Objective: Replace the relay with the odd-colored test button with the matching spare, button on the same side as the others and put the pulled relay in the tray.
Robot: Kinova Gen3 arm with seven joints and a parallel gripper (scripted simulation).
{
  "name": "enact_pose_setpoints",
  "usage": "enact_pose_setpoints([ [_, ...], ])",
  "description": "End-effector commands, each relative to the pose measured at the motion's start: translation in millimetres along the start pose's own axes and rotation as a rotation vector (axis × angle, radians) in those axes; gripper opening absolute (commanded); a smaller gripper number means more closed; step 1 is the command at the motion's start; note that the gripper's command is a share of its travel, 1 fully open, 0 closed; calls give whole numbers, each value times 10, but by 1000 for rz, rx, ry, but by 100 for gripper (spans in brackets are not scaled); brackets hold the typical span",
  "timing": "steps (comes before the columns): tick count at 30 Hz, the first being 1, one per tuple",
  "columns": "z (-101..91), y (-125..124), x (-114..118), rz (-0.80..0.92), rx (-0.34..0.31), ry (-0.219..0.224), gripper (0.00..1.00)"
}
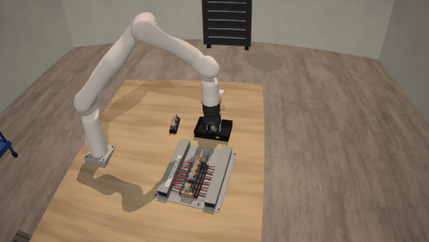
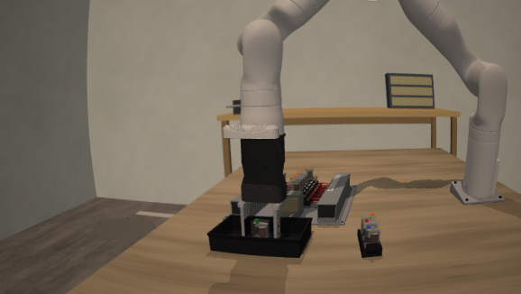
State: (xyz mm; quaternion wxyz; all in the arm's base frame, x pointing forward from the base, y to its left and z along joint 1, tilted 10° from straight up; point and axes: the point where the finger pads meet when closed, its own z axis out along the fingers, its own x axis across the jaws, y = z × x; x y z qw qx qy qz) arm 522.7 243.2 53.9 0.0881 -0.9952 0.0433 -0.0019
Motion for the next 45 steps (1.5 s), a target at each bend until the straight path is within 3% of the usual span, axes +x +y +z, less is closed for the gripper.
enact_pose_setpoints([
  [1, -11, -3, 8, 0, 1, 2, 100],
  [45, -62, -3, 4, -2, -4, -14, 100],
])
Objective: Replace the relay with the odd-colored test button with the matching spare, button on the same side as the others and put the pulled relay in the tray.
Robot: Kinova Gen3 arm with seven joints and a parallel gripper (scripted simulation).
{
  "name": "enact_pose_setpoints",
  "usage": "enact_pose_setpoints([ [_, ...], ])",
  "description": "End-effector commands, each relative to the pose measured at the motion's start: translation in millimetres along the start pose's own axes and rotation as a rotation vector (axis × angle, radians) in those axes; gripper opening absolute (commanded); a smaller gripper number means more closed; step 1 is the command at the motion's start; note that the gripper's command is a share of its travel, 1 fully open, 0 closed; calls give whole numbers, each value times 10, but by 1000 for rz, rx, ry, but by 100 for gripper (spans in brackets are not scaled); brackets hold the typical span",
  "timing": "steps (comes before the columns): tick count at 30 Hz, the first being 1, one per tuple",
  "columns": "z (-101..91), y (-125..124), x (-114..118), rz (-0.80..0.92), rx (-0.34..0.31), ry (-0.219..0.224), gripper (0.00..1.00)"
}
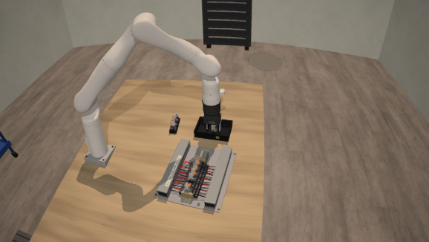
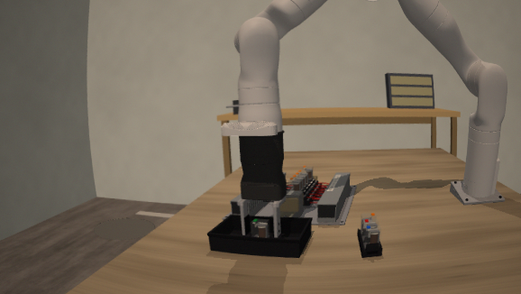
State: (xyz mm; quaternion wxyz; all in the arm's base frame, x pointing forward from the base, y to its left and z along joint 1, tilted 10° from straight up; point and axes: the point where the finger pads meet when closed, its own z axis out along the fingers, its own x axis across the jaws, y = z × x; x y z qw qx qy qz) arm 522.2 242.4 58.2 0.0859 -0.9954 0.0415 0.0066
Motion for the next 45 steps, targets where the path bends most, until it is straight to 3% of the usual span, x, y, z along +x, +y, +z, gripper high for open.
enact_pose_setpoints([
  [1, -21, -3, 9, 0, 1, 3, 100],
  [45, -118, -3, 7, 0, 1, 3, 100],
])
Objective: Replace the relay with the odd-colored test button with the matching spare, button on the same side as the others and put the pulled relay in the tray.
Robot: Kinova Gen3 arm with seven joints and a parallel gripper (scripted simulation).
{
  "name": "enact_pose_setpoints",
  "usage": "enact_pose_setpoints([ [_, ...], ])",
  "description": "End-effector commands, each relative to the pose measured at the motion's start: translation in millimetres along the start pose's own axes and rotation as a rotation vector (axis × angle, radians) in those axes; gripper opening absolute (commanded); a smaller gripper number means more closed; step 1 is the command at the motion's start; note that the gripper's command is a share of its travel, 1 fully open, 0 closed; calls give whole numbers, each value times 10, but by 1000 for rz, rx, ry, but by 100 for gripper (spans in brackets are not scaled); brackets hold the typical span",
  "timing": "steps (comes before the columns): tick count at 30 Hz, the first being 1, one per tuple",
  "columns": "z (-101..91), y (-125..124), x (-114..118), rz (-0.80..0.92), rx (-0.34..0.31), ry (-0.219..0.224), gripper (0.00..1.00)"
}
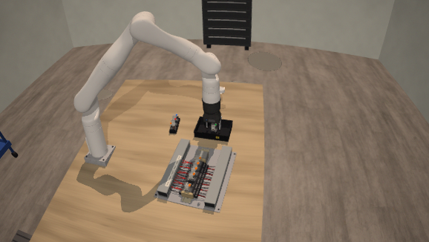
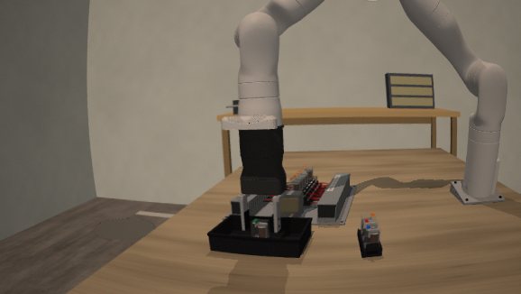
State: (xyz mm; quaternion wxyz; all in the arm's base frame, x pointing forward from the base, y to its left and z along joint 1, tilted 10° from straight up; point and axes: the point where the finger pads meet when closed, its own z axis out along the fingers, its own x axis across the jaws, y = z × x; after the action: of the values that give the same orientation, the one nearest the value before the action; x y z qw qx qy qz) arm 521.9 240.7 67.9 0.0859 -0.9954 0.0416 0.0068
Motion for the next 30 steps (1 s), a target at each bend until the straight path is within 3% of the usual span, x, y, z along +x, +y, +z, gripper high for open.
enact_pose_setpoints([
  [1, -21, -3, 10, 0, 1, 3, 100],
  [30, -81, -3, 9, 0, 1, 3, 100],
])
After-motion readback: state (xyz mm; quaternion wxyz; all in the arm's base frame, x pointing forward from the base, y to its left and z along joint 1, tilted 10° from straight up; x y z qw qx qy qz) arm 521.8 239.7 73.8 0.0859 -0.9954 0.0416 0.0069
